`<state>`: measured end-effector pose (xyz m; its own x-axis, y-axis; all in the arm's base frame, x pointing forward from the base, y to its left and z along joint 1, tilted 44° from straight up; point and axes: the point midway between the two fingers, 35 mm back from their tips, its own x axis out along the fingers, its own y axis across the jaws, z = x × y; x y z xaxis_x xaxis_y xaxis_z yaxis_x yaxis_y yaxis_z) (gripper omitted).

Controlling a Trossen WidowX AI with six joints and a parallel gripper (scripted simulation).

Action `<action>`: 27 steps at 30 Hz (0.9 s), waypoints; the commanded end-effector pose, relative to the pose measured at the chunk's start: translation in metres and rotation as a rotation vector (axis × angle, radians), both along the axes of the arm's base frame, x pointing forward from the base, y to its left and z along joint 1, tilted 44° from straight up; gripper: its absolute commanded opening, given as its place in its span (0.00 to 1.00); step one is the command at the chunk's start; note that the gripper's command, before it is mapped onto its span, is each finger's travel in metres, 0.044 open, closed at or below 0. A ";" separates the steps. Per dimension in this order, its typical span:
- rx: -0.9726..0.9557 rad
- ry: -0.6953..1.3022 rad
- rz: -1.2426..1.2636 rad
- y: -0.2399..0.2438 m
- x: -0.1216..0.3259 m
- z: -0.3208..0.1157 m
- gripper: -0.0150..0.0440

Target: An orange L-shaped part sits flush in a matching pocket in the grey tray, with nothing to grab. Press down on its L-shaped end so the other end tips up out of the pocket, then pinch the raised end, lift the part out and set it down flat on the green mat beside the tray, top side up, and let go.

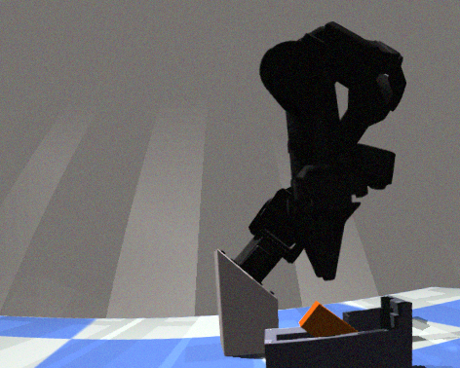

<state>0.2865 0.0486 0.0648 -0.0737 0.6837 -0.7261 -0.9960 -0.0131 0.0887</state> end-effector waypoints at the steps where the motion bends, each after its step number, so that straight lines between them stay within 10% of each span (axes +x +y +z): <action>1: 0.005 0.000 -0.003 0.006 -0.001 -0.006 0.73; 27: 0.006 0.000 -0.003 0.033 -0.003 -0.035 0.73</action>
<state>0.2846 0.0771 0.0347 -0.0701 0.6844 -0.7257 -0.9964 -0.0136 0.0834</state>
